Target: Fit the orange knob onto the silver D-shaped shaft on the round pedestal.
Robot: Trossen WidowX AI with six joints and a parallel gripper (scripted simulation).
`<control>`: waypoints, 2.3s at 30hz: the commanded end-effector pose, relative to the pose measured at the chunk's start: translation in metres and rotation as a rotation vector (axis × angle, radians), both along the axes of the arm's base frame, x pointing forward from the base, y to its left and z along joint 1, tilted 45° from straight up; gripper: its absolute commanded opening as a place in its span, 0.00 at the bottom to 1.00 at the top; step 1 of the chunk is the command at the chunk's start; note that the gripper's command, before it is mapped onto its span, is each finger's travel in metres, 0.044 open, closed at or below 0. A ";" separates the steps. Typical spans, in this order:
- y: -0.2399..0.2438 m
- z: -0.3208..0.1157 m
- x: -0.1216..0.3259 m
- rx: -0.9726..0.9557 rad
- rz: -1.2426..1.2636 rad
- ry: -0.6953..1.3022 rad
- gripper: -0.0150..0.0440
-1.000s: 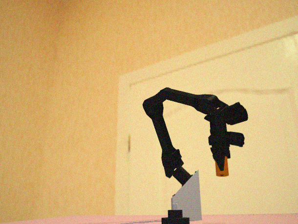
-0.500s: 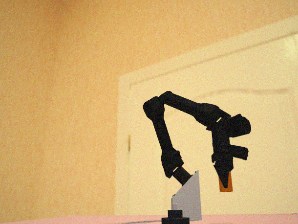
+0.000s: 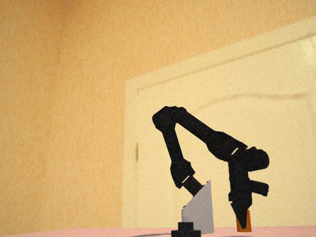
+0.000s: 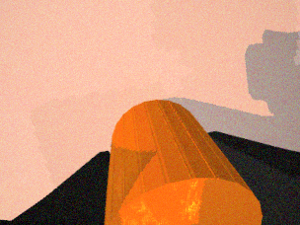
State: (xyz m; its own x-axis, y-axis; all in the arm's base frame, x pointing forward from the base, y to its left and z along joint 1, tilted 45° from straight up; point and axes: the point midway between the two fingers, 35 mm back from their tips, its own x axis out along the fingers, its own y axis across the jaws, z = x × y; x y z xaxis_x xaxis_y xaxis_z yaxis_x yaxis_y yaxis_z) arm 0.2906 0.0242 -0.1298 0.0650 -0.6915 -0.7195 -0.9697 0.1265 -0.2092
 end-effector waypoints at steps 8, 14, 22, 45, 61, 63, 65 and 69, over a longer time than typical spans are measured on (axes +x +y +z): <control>-0.010 -0.009 -0.001 -0.003 -0.004 0.004 0.30; -0.010 -0.009 -0.001 -0.003 -0.004 0.004 0.57; -0.010 -0.009 -0.001 -0.003 -0.004 0.004 0.66; 0.047 0.049 -0.007 -0.002 0.003 0.003 1.00; 0.029 0.029 -0.004 -0.002 0.003 0.003 1.00; 0.026 0.026 -0.004 -0.002 0.004 0.003 1.00; 0.024 0.024 -0.003 -0.002 0.004 0.003 1.00; 0.020 0.019 -0.003 -0.002 0.004 0.003 1.00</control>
State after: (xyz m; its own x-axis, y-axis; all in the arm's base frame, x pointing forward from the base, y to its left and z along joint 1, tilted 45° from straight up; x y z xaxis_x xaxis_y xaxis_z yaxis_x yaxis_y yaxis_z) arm 0.2882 0.0495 -0.1061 0.0683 -0.6886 -0.7220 -0.9693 0.1256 -0.2114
